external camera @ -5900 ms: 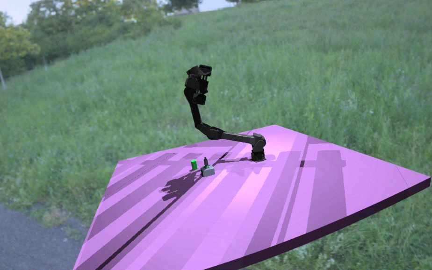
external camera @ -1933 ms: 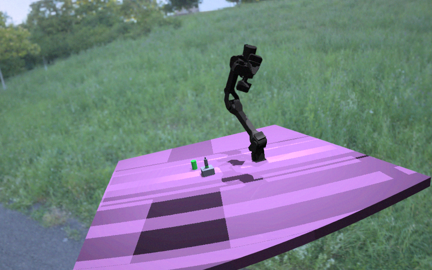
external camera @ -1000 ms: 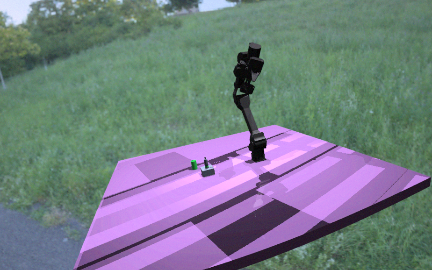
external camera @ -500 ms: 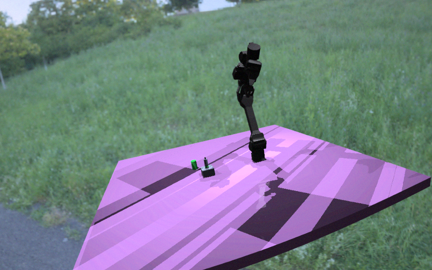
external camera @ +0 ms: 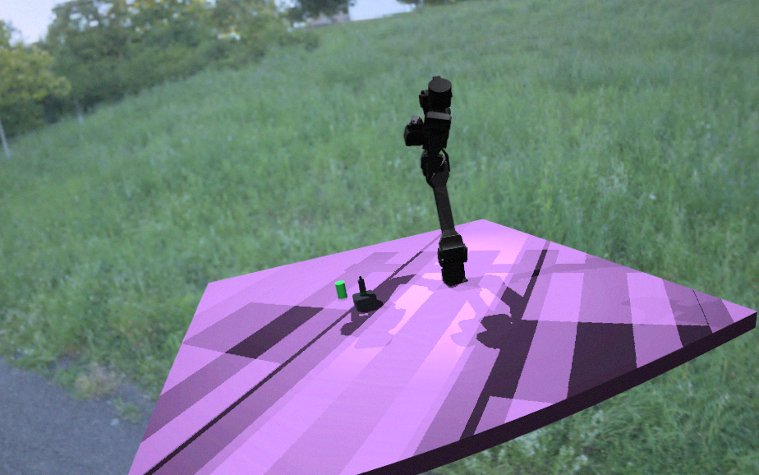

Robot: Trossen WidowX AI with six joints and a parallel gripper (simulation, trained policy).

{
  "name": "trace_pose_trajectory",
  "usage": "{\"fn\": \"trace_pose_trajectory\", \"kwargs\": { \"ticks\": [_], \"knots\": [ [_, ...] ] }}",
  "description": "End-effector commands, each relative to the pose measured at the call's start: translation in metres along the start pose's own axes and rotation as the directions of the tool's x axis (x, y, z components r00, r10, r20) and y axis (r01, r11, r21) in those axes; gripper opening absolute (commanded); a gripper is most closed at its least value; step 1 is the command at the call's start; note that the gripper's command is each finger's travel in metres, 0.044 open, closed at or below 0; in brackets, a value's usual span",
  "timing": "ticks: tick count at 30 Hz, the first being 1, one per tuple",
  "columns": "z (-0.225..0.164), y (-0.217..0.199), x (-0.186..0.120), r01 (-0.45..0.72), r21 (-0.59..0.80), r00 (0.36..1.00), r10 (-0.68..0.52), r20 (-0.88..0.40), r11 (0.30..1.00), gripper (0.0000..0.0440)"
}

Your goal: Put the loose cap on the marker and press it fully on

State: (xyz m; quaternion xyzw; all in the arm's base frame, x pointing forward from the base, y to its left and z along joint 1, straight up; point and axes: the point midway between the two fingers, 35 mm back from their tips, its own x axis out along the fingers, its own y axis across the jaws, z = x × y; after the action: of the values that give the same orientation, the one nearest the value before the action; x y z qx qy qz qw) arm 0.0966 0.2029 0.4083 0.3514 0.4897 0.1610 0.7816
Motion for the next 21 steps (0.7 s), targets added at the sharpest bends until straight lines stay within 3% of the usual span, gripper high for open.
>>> {"fn": "trace_pose_trajectory", "kwargs": {
  "ticks": [1, 21],
  "knots": [
    [0.002, 0.0, 0.005, 0.018, 0.026, 1.0, -0.018, 0.001, 1.0, 0.0326],
    [0.026, -0.002, 0.037, 0.121, 0.179, 0.992, -0.126, 0.017, 0.976, 0.0328]
  ]
}}
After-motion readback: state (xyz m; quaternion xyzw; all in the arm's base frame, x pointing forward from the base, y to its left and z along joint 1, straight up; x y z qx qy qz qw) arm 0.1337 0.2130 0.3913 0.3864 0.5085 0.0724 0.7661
